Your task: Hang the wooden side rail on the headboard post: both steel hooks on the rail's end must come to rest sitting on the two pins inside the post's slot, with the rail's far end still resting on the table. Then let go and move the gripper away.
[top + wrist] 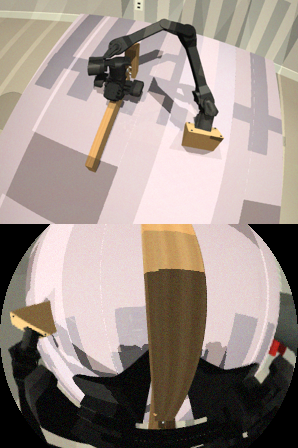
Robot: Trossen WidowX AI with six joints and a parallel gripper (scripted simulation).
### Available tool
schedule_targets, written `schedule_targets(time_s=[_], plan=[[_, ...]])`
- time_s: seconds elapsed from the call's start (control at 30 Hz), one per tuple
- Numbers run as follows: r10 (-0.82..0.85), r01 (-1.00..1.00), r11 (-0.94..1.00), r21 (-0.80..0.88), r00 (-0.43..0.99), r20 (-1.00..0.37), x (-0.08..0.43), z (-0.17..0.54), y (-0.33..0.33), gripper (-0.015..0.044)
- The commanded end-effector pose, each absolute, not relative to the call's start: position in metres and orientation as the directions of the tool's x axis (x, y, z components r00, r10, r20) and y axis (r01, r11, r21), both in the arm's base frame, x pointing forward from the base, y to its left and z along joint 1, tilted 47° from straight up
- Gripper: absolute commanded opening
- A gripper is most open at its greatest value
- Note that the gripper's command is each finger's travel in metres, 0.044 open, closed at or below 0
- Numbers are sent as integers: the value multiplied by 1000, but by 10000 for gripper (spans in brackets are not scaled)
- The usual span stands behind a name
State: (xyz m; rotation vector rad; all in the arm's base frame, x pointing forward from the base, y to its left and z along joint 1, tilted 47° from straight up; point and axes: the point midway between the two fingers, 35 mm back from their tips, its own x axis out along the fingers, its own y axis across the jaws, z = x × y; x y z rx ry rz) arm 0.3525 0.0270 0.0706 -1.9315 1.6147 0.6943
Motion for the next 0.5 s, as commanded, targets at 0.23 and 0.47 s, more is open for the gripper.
schedule_targets(time_s=[0.23, 0.47], plan=[[-713, -984, -161, -76, 169, -680, 354, 74, 30, 0], [-713, -984, -161, -76, 169, -680, 354, 75, 29, 0]])
